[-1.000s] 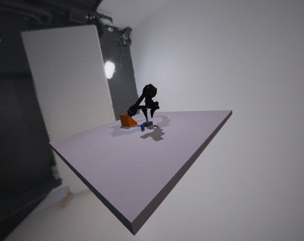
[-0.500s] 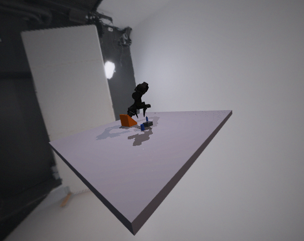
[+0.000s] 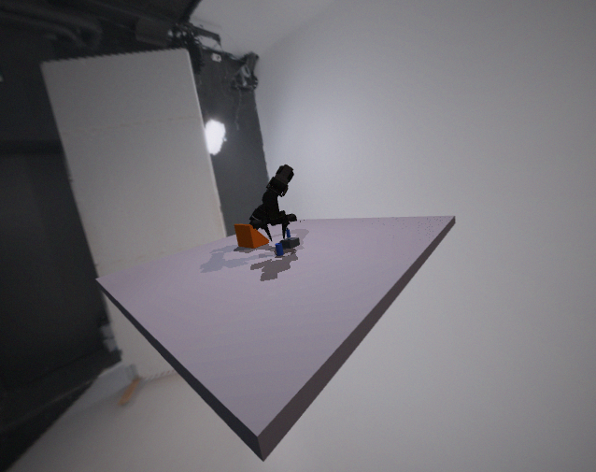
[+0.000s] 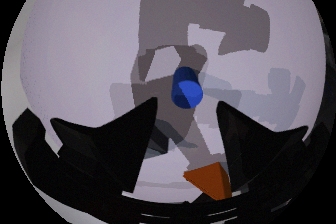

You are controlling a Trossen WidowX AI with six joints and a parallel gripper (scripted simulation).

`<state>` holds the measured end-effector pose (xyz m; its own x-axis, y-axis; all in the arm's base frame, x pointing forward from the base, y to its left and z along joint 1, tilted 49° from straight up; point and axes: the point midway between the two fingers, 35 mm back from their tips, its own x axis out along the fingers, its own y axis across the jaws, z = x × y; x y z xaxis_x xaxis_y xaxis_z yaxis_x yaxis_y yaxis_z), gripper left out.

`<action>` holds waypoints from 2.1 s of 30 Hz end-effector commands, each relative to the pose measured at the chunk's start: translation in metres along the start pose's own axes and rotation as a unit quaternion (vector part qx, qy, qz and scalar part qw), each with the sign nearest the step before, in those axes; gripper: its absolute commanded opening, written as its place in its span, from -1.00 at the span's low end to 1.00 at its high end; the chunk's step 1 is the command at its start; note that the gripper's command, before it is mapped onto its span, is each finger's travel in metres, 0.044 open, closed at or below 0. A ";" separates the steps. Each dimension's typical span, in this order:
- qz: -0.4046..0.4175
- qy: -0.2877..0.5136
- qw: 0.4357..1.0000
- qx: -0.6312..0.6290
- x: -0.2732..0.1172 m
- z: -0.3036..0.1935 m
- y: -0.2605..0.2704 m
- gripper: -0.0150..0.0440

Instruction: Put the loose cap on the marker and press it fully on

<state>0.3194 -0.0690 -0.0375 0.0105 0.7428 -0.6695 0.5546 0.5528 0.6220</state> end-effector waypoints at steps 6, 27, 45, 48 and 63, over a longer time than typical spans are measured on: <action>0.003 0.000 1.000 0.003 0.015 0.000 0.001 0.36; 0.004 0.001 1.000 0.003 0.048 0.000 0.001 0.36; 0.004 0.000 1.000 0.003 0.052 0.000 0.000 -0.29; -0.003 -0.012 1.000 0.003 0.044 0.004 -0.002 -0.49; 0.001 -0.004 1.000 0.004 0.007 0.002 -0.002 -0.49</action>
<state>0.3205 -0.0579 -0.0500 0.0192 0.7430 -0.6691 0.5661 0.5435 0.6198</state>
